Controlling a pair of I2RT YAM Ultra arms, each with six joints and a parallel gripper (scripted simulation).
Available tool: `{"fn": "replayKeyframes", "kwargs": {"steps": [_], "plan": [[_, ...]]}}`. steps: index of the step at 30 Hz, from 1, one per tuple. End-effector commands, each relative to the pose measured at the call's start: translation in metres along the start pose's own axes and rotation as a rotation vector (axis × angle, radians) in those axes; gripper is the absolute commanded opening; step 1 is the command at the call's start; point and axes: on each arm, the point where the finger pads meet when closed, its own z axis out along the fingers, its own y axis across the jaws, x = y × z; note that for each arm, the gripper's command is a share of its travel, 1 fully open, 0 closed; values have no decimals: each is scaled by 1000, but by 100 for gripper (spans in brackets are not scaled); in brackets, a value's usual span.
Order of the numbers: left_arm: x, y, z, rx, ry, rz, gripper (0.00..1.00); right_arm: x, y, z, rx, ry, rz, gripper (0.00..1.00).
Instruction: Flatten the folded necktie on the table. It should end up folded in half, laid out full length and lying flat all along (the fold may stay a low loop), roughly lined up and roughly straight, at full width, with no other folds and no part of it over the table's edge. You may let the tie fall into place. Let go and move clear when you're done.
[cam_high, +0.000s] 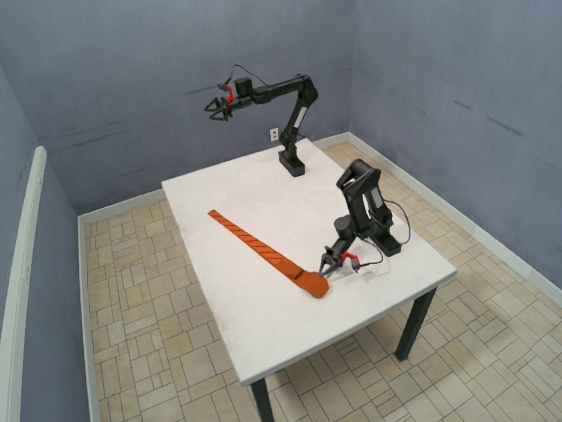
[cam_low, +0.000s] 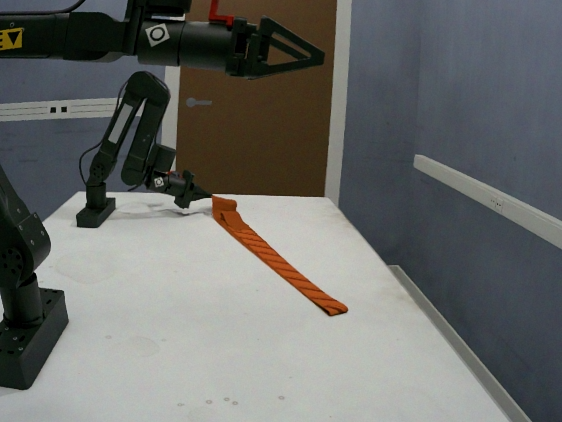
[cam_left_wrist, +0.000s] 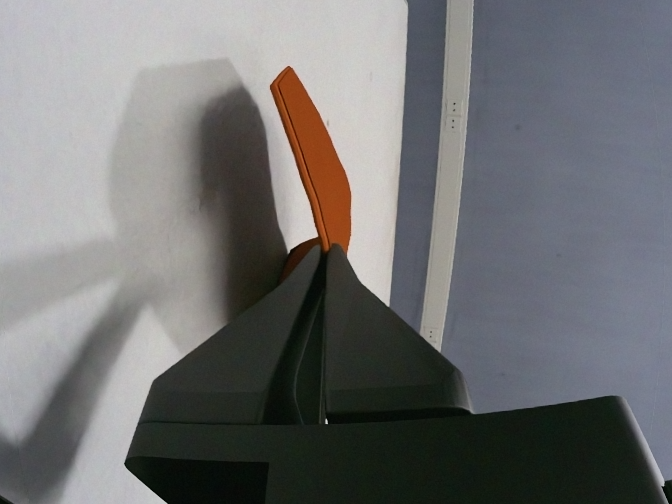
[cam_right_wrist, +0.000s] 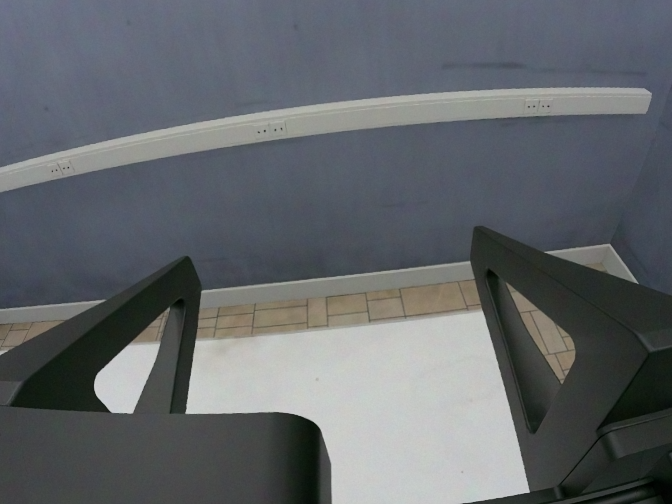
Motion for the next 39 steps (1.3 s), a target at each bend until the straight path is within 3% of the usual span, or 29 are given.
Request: {"fn": "replayKeyframes", "kwargs": {"steps": [1, 39], "plan": [[-2, 3, -1, 106, 19, -3, 2, -32, -1, -10, -6, -76, 10, 100], [-3, 9, 2, 106, 19, -3, 2, -32, -1, -10, -6, -76, 10, 100]]}}
